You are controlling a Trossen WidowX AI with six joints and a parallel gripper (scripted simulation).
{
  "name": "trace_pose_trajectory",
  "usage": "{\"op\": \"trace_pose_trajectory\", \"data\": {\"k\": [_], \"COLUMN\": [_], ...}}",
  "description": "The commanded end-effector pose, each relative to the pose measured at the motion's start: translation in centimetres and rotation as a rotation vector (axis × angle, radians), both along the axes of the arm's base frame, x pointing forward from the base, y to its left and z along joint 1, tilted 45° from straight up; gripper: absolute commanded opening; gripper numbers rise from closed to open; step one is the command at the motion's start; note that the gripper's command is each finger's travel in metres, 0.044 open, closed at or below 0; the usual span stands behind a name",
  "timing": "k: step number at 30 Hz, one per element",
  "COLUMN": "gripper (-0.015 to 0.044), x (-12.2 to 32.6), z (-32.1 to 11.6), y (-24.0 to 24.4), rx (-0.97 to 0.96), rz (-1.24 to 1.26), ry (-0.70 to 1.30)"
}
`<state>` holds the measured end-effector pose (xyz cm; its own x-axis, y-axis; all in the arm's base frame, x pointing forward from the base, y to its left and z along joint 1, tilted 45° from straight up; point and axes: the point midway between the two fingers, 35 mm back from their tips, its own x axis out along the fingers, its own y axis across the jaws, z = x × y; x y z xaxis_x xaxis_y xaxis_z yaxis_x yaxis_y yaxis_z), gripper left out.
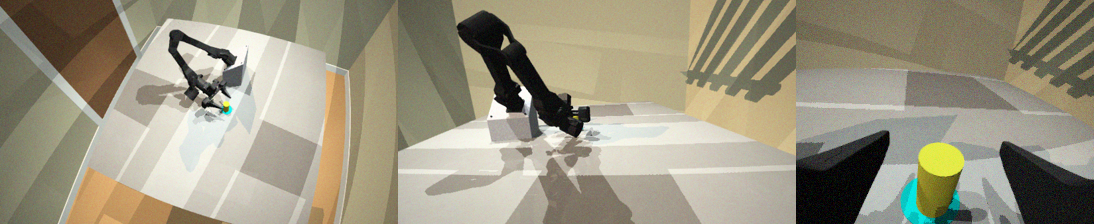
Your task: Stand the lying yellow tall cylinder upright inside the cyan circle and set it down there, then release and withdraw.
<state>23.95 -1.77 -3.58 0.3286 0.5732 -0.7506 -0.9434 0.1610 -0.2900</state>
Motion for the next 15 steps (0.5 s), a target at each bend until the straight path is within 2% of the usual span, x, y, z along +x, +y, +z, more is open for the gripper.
{"op": "trace_pose_trajectory", "data": {"k": [1,9,15], "gripper": [0.04,0.04,0.04], "x": [-0.1,-0.7,-0.8], "z": [1.5,4.4,4.3], "y": [1.4,4.5,5.0], "rx": [0.019,0.059,0.047], "rz": [-0.007,-0.019,-0.026], "ry": [-0.001,-0.002,0.044]}}
